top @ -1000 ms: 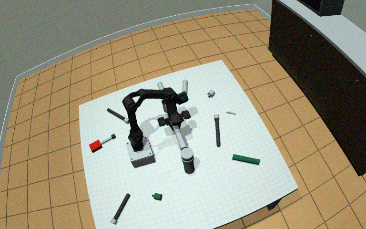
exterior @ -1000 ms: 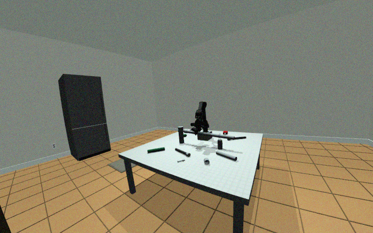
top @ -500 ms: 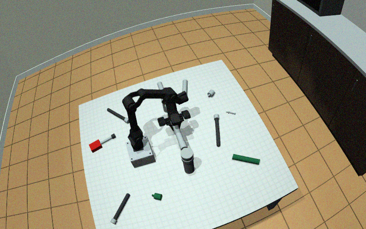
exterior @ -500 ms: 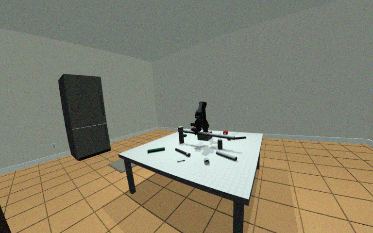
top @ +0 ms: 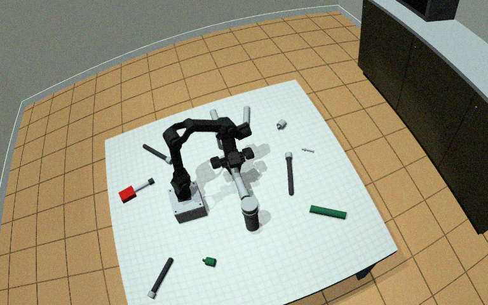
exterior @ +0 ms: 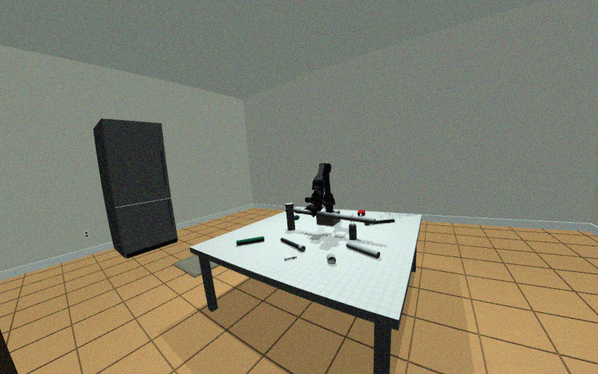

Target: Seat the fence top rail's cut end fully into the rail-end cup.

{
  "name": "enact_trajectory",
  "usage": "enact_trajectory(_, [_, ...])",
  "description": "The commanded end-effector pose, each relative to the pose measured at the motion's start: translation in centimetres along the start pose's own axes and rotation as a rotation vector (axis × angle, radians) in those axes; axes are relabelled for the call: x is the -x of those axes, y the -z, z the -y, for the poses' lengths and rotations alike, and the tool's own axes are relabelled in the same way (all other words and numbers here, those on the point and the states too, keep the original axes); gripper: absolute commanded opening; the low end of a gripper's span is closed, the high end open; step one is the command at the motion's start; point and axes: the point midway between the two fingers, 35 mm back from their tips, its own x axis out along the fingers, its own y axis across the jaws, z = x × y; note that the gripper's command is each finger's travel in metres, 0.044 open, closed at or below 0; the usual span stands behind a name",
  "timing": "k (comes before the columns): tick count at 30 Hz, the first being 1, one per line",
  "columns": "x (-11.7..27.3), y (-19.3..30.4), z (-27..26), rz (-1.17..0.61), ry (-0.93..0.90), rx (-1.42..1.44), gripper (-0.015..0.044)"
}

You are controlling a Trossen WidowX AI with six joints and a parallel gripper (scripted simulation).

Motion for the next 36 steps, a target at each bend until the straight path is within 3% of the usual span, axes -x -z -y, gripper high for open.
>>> enact_trajectory(1, [0.0, -0.6, 0.0, 0.009, -0.003, 0.0, 0.0])
enact_trajectory(36, [-0.3, -2.2, 0.1, 0.011, -0.003, -0.001, 0.0])
